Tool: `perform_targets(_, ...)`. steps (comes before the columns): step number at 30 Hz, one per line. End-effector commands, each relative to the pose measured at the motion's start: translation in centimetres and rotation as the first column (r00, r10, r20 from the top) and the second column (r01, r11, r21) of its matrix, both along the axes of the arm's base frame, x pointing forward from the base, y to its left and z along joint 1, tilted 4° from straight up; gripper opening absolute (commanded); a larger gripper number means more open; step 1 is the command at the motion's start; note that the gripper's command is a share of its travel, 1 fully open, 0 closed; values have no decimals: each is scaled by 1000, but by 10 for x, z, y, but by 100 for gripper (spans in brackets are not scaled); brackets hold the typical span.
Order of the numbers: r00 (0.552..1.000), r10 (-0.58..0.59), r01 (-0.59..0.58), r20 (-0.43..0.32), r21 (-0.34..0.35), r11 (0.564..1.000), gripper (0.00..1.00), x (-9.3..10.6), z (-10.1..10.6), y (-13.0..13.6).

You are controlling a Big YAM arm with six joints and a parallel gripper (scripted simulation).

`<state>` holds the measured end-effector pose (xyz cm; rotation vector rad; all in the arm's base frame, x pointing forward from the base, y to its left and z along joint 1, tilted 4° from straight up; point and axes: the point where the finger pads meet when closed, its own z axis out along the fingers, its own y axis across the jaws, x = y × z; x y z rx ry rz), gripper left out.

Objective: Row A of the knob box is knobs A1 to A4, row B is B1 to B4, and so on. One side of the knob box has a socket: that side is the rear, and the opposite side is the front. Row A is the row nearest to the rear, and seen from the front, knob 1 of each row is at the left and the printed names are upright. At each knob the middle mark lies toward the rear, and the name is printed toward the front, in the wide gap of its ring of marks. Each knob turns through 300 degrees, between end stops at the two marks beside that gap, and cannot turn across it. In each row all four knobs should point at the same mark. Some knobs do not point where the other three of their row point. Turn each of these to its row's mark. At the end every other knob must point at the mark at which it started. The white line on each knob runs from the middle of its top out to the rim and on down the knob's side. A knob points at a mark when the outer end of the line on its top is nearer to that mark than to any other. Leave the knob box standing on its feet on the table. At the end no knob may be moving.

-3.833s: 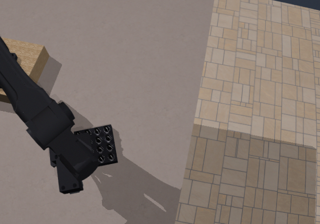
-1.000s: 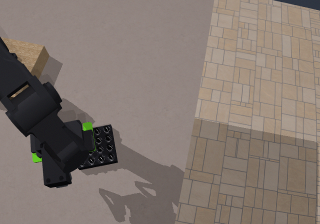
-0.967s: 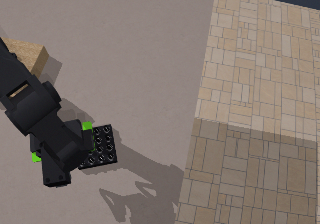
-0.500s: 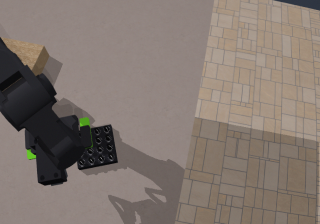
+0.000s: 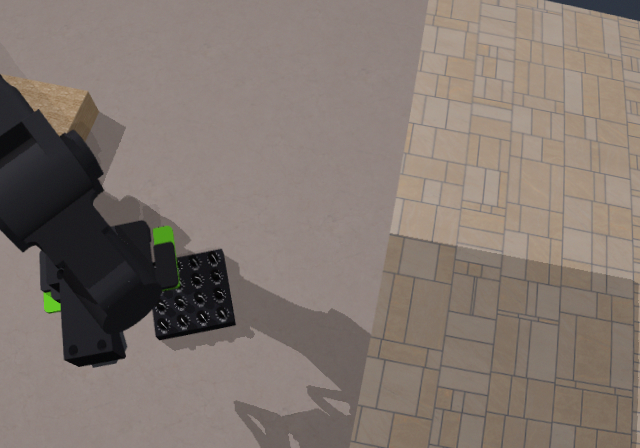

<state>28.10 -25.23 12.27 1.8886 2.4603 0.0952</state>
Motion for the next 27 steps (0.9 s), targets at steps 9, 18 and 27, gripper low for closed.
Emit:
perform_targets(9, 998, 5, -1, 63, -64, 998, 100, 11, 55, -19)
perform_targets(18, 998, 6, -1, 63, -65, 998, 100, 11, 64, -19)
perform_targets(27, 998, 5, -2, 61, -63, 998, 100, 12, 61, -19)
